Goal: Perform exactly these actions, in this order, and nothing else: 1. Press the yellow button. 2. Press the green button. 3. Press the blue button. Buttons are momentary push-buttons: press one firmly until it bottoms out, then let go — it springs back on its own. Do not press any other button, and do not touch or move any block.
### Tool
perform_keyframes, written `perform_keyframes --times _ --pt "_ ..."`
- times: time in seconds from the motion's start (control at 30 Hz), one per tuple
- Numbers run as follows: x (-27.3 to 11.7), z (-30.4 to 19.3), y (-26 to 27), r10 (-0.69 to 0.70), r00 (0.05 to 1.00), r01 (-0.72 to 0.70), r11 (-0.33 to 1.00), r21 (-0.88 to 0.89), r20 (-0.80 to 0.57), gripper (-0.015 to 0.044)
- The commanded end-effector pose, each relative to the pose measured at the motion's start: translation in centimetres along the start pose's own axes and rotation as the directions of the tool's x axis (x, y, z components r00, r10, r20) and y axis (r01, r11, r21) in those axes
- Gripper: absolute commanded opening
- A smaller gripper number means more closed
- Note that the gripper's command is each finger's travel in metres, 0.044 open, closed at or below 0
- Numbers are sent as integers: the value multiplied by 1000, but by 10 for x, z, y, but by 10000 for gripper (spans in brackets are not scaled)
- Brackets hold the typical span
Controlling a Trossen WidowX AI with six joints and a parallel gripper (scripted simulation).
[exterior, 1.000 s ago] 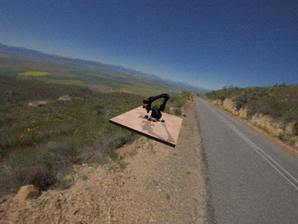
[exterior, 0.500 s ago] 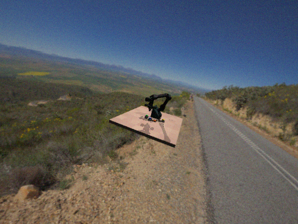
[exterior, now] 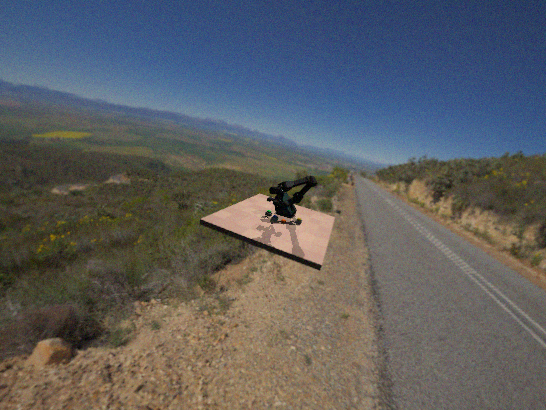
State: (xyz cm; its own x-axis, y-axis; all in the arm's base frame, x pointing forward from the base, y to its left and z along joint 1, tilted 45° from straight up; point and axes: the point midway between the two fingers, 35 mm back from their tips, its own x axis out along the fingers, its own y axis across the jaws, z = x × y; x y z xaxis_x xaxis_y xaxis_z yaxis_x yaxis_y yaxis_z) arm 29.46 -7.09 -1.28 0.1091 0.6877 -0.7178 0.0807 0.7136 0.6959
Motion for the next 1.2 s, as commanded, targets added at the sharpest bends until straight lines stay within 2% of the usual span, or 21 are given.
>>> perform_keyframes --times 0.0,0.77,1.17 --pt "15 -1 1 7 1000 -7 1000 9 6 20" --pt "47 -1 2 8 1000 -8 1000 9 6 20" --pt "48 -1 2 8 1000 -8 1000 9 6 20"
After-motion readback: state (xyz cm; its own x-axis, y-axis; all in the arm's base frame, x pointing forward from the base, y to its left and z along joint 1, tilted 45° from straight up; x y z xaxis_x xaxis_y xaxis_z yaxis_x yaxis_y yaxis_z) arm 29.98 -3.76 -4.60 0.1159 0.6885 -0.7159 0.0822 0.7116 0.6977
